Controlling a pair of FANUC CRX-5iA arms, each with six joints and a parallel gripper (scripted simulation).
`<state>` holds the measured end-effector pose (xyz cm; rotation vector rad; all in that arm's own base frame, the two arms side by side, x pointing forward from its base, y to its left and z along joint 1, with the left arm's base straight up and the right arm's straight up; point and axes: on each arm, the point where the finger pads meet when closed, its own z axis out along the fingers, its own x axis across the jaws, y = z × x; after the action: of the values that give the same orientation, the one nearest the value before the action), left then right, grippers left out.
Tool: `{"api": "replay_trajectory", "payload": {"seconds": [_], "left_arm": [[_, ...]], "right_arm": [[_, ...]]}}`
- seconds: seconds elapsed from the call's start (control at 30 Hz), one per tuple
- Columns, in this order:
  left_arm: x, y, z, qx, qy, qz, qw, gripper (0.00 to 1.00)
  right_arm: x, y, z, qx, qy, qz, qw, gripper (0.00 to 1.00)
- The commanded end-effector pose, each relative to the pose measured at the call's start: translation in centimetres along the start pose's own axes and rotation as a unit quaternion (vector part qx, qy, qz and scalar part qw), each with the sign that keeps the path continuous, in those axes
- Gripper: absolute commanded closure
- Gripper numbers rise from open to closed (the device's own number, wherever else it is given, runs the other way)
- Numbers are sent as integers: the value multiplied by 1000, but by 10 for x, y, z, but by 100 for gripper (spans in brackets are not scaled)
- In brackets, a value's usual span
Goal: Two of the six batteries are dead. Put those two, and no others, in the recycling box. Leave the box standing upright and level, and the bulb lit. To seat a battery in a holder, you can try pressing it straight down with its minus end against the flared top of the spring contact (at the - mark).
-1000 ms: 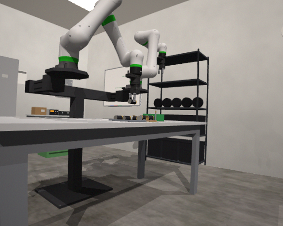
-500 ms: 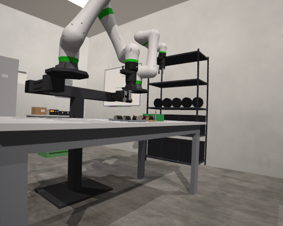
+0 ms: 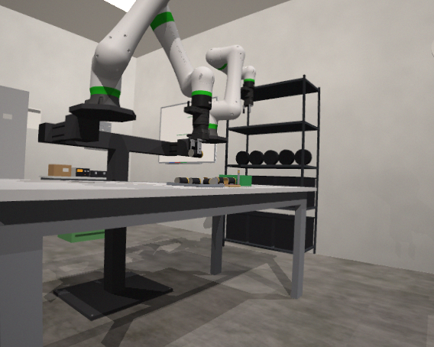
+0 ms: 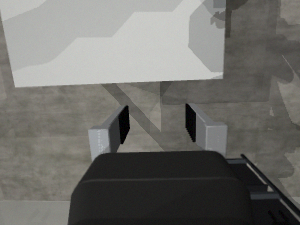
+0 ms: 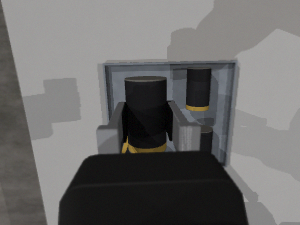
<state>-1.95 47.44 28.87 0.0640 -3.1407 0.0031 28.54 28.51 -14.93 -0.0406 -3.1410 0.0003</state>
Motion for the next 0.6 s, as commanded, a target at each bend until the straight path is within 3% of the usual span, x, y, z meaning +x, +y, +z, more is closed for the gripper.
{"api": "replay_trajectory", "payload": {"seconds": [0.0,0.2,0.37,0.43,0.57], "left_arm": [[0,0,-1,-1,0,0,1000,0],[0,0,-1,-1,0,0,1000,0],[0,0,-1,-1,0,0,1000,0],[0,0,-1,-1,0,0,1000,0],[0,0,-1,-1,0,0,1000,0]], "right_arm": [[0,1,-1,-1,0,0,1000,43],[0,1,3,-1,0,0,1000,43],[0,1,58,-1,0,0,1000,43],[0,1,58,-1,0,0,1000,43],[0,1,78,-1,0,0,1000,43]]}}
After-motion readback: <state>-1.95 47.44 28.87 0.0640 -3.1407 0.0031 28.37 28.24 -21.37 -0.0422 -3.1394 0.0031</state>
